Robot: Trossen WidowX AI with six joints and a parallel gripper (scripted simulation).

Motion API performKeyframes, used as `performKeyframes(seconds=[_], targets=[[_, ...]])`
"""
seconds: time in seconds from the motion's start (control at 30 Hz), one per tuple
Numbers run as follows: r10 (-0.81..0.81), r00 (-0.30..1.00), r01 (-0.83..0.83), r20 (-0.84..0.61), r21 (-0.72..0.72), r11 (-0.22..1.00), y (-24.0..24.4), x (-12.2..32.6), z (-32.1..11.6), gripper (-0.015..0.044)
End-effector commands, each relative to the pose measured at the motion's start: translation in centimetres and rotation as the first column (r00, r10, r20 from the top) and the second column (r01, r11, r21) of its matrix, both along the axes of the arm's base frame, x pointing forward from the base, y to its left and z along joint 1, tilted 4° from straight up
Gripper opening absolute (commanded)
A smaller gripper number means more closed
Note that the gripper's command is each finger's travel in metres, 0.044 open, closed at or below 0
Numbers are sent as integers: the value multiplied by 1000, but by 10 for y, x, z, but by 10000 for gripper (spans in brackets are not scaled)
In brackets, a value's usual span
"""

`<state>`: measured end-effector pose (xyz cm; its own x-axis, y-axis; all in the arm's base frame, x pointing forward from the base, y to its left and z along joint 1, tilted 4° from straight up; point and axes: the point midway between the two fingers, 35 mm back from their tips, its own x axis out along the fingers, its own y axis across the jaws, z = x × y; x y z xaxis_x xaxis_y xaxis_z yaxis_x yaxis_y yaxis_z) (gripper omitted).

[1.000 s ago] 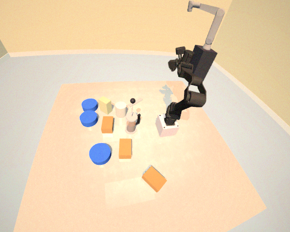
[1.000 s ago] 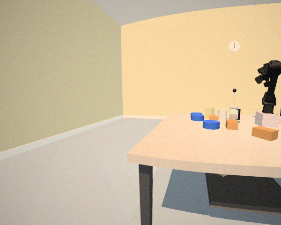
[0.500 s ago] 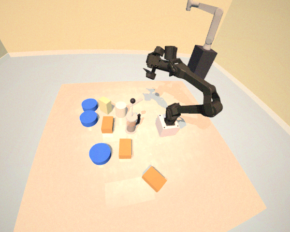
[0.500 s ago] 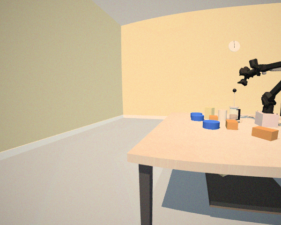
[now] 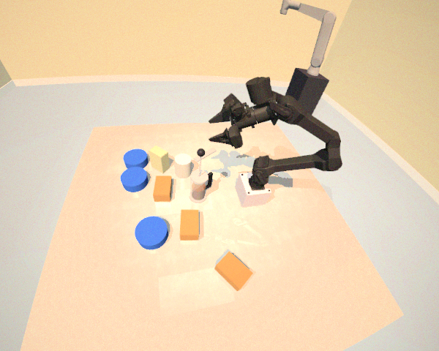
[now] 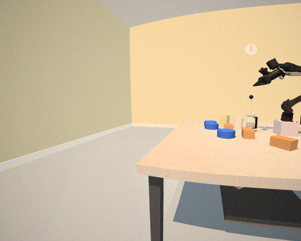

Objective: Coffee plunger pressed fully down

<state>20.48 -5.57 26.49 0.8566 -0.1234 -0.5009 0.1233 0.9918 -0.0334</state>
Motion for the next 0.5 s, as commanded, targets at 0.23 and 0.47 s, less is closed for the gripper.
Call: performKeyframes(seconds=[0.23, 0.47], targets=[[18, 1000, -18, -2, 90, 996, 20, -6, -47, 440], [7, 1000, -6, -2, 90, 996, 20, -3, -61, 440]])
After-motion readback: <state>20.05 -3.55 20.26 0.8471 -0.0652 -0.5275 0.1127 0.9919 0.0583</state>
